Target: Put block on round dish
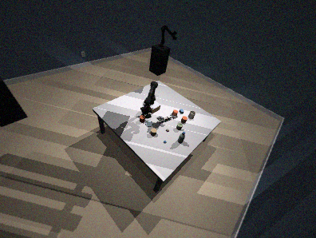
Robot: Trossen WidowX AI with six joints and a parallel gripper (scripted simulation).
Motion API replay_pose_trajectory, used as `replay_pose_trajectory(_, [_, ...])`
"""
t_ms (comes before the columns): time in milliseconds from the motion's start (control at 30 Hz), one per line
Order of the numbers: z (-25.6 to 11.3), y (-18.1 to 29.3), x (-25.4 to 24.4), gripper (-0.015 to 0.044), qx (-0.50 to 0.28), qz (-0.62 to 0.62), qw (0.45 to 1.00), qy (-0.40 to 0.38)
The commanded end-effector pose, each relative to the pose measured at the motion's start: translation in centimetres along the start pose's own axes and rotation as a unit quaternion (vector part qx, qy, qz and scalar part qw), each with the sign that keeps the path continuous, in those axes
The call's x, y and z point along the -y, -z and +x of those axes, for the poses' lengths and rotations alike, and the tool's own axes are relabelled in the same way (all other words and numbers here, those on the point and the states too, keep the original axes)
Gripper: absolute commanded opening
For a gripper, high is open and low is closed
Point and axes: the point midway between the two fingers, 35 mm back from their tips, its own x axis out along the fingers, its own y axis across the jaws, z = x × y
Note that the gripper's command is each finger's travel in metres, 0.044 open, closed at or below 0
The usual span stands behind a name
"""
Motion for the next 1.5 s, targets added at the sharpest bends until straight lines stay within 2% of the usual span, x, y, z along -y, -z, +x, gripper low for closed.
replay_pose_trajectory(0, [-0.8, -2.7, 2.5, 0.0260, 0.001, 0.050, 0.999, 0.002])
replay_pose_trajectory(300, [-2.8, -11.1, 7.3, 0.0260, 0.007, 0.195, 0.981, 0.006])
replay_pose_trajectory(633, [-4.6, -18.7, 9.0, 0.0260, 0.016, 0.321, 0.947, 0.000])
replay_pose_trajectory(900, [-4.7, -19.1, 9.1, 0.0260, 0.017, 0.329, 0.944, -0.001])
replay_pose_trajectory(1467, [-1.5, -19.2, 9.2, 0.0260, 0.017, 0.329, 0.944, -0.001])
